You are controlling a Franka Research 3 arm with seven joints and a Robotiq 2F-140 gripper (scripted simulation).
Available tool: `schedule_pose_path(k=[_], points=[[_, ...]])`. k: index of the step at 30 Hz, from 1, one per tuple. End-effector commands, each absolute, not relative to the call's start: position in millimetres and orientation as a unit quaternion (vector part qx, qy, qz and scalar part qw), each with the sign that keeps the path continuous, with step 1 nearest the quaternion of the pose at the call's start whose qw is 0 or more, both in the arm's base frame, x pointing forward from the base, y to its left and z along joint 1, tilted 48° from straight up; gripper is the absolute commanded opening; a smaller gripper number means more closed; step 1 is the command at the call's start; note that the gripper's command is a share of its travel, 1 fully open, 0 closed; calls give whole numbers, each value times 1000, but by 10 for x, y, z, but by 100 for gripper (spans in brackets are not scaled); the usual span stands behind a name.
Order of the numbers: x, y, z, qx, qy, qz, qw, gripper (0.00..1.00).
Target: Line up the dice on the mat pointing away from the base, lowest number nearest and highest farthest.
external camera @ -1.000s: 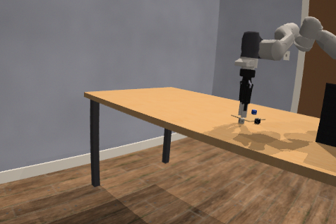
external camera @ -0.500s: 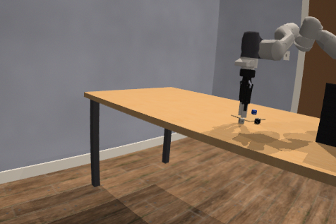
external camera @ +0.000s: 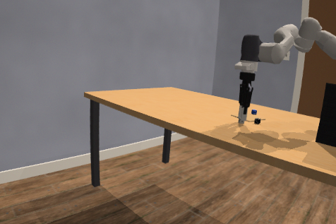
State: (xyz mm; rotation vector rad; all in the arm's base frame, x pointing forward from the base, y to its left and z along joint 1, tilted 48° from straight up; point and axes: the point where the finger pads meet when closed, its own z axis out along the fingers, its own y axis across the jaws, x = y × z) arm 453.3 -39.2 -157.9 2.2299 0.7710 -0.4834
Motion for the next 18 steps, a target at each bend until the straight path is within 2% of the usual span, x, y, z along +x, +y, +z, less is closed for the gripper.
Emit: schedule_pose_path(k=[1,18], points=[[4528,-444,-1641,866,295,-185,358,25],[4519,-502,-1695,866,295,-185,358,25]])
